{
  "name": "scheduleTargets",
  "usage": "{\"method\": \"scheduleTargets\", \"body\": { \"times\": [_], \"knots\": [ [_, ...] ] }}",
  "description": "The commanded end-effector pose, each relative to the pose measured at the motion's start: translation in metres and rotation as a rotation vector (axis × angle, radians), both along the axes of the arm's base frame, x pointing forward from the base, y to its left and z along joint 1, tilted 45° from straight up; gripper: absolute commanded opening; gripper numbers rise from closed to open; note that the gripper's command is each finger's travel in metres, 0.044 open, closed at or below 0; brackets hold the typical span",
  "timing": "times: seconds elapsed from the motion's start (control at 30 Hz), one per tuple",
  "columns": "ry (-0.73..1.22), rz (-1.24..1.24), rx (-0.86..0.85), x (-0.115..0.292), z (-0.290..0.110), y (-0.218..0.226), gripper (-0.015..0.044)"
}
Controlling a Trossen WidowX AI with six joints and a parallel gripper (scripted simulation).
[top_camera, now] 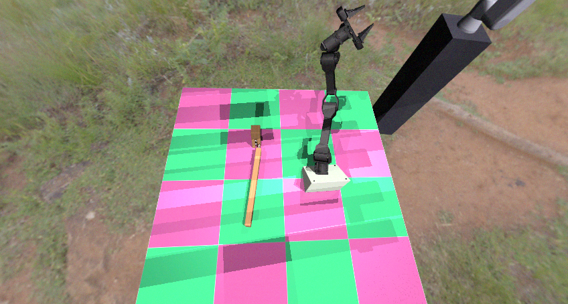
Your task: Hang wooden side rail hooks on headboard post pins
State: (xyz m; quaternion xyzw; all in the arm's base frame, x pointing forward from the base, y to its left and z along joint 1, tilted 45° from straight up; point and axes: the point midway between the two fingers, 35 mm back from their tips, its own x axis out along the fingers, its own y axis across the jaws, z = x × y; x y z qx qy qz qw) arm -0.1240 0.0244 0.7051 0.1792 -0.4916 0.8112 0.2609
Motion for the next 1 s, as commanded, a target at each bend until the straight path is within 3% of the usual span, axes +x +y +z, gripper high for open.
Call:
{"method": "scheduleTargets", "body": {
  "times": [0.0,0.47,0.97],
  "knots": [
    [0.004,-0.005,0.002,0.001,0.0,0.001,0.0426],
    [0.224,-0.552,0.084,0.086,-0.008,0.117,0.044],
    [0.18,-1.323,-0.017,0.213,-0.086,0.212,0.044]
  ]
}}
